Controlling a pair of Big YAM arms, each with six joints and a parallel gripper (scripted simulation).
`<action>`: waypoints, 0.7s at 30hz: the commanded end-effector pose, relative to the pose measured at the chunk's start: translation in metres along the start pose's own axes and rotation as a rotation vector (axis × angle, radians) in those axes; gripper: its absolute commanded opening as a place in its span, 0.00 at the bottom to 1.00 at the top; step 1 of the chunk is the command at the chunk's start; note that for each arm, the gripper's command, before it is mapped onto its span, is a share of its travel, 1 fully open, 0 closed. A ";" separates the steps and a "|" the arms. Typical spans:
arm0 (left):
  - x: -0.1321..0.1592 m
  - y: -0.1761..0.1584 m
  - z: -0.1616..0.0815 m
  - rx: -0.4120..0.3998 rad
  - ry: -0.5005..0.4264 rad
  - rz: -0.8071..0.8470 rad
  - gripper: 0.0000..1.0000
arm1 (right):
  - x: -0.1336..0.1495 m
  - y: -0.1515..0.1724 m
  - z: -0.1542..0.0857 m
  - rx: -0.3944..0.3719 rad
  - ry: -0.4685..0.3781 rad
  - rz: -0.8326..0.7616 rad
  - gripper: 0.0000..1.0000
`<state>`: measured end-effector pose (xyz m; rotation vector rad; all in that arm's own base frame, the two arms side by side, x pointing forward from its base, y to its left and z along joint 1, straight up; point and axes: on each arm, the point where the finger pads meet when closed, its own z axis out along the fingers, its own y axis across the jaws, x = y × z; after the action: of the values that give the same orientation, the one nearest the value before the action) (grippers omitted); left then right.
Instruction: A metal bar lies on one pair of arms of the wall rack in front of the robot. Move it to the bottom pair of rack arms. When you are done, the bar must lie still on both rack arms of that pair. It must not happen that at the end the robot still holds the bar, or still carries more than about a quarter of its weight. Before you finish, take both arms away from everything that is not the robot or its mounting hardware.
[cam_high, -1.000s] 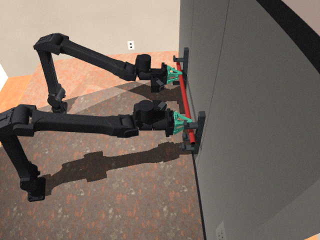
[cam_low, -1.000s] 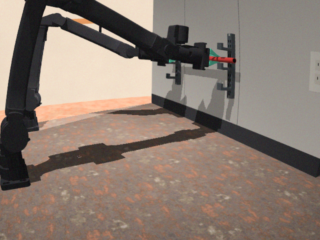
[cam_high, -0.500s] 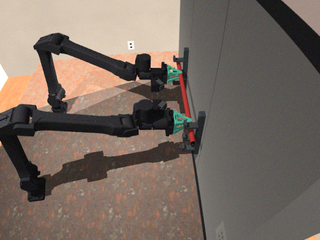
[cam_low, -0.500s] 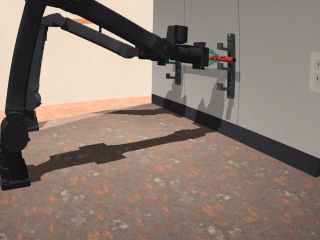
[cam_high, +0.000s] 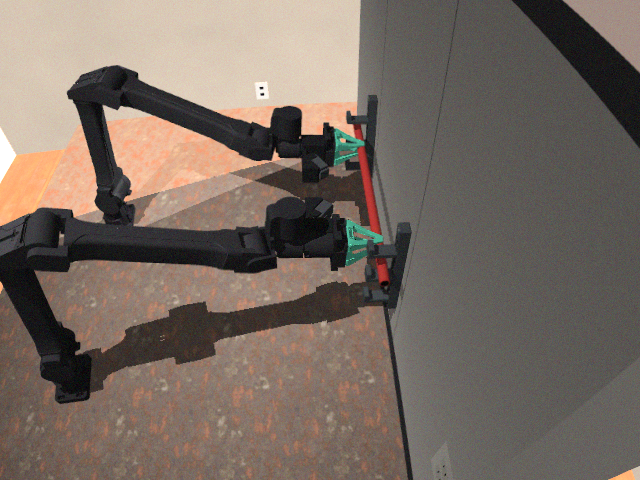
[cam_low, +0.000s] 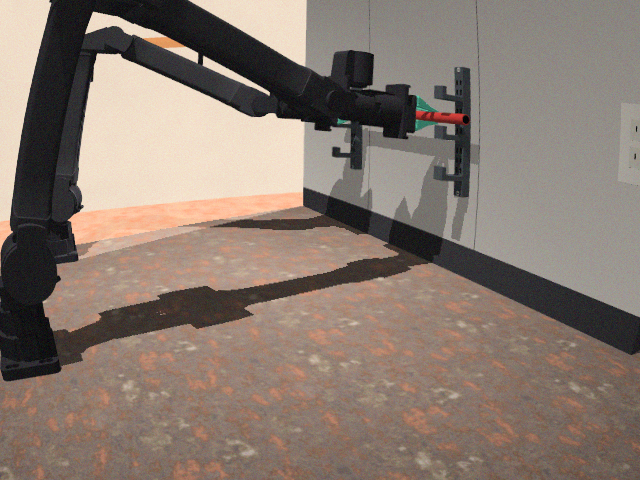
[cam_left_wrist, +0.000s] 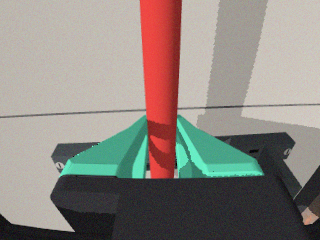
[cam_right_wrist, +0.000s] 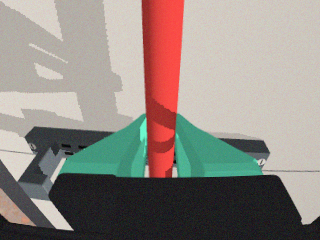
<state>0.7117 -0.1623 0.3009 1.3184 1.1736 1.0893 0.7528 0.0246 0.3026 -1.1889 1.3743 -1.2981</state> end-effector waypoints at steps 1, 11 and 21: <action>0.015 0.062 0.003 -0.112 0.019 -0.002 0.00 | -0.003 -0.059 0.007 0.115 0.004 0.025 0.00; 0.016 0.064 0.003 -0.112 0.019 -0.002 0.00 | -0.004 -0.061 0.007 0.115 0.004 0.025 0.00; 0.017 0.066 -0.006 -0.112 0.019 -0.002 0.00 | -0.005 -0.062 -0.001 0.115 0.004 0.025 0.00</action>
<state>0.7122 -0.1603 0.3009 1.3182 1.1739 1.0892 0.7525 0.0268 0.3027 -1.1873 1.3765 -1.3009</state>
